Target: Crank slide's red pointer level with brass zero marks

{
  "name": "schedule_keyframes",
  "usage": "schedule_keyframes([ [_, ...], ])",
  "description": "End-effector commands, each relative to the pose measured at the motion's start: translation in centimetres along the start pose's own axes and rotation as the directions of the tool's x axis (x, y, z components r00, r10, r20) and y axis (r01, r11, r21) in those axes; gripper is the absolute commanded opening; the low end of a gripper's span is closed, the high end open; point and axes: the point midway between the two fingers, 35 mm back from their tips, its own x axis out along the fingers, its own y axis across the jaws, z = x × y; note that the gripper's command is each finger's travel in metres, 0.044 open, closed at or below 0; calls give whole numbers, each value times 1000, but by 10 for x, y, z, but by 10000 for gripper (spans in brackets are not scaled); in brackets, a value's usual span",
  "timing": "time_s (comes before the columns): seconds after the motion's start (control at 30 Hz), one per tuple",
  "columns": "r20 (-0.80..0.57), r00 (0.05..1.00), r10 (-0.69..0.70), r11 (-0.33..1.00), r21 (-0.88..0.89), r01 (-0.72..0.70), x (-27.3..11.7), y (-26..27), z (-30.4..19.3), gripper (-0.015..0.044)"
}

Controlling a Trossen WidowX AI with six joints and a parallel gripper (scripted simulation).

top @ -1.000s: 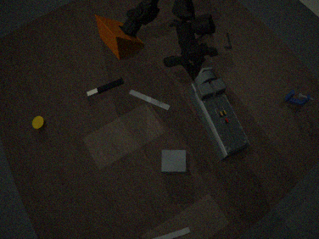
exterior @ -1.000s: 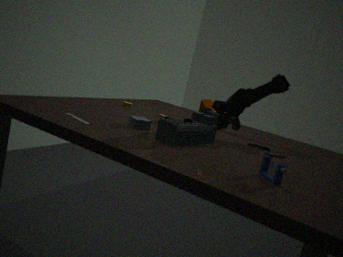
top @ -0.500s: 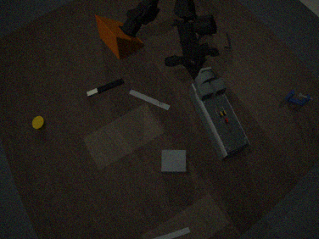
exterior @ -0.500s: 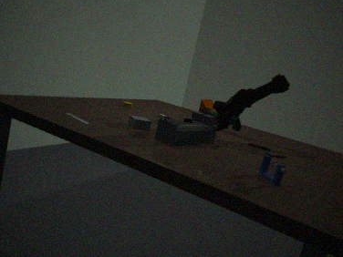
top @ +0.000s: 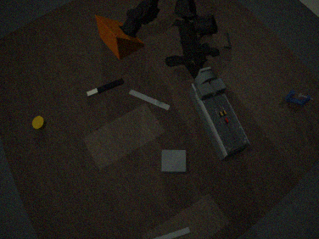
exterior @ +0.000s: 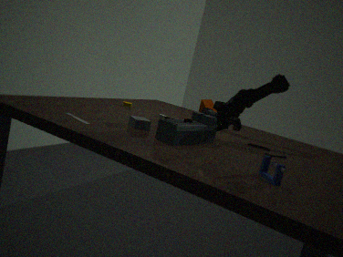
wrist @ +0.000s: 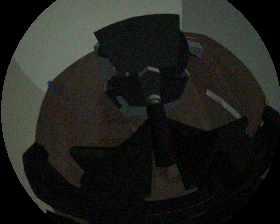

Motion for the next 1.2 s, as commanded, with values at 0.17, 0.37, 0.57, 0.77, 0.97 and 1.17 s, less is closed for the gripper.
schedule_keyframes([
  [0.17, -8, 1000, 24, 1000, -12, -24, 0, 10, 0, 0],
  [0.37, -8, 1000, 24, 1000, -12, -24, 0, 11, 0, 0],
  [0.57, -8, 1000, 24, 1000, -12, -24, -1, 12, 0, 0],
  [0.77, -8, 1000, 24, 1000, -12, -24, -1, 13, 0, 0],
  [0.97, -8, 1000, 24, 1000, -12, -24, -1, 14, 1, 0],
  [1.17, -8, 1000, 24, 1000, -12, -24, -1, 14, 1, 0],
])
